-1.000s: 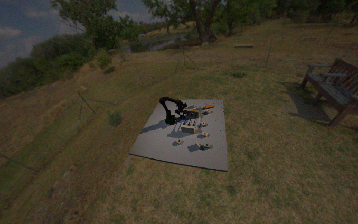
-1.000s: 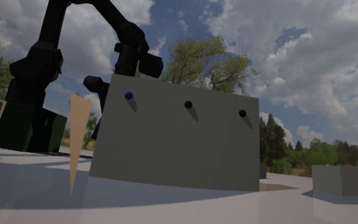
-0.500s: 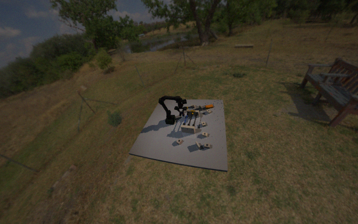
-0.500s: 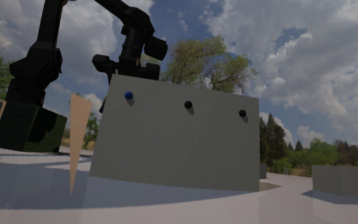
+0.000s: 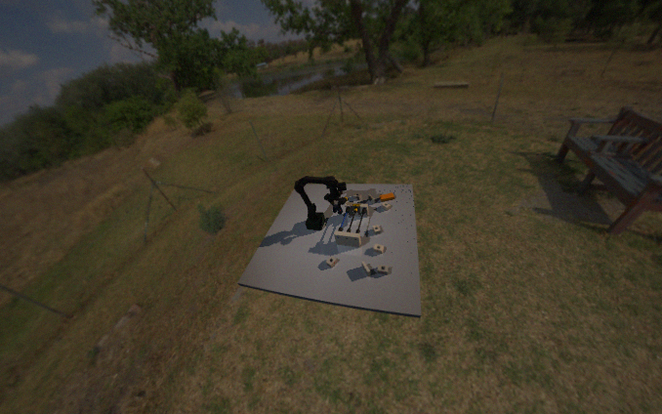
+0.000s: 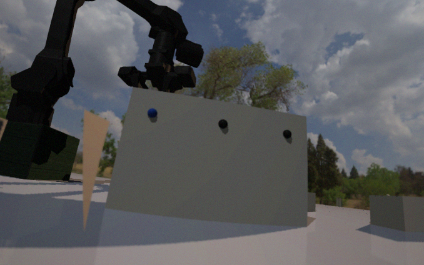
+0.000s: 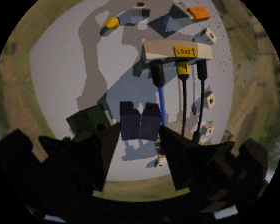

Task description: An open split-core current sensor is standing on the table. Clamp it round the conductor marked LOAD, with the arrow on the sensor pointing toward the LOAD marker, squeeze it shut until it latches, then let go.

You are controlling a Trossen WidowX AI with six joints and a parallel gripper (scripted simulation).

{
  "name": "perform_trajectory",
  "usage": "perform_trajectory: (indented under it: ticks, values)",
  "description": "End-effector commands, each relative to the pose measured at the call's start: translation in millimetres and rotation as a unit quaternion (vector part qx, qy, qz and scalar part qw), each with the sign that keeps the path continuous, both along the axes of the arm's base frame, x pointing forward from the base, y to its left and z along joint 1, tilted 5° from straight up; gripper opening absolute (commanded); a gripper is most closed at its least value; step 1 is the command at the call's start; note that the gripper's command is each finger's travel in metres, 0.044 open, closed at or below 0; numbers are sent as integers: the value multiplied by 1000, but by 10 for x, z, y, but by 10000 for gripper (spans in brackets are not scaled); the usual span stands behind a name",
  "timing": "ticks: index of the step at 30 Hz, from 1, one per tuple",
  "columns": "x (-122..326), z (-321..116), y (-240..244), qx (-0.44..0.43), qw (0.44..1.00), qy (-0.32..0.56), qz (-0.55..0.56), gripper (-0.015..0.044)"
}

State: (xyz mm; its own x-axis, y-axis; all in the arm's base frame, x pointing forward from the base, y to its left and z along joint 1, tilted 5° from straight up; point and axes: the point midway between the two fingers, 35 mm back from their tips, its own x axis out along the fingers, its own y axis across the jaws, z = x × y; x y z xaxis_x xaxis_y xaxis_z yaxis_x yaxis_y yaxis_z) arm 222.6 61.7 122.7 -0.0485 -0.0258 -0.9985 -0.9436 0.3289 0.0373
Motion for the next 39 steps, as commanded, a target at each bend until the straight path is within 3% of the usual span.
perform_trajectory:
  ticks: [1,20,39]
  values:
    - [78,2,7,-3,997,1,-77,0]
    - [396,8,3,-20,912,-9,-411,0]
    - [715,-20,-22,-33,718,-18,-695,0]
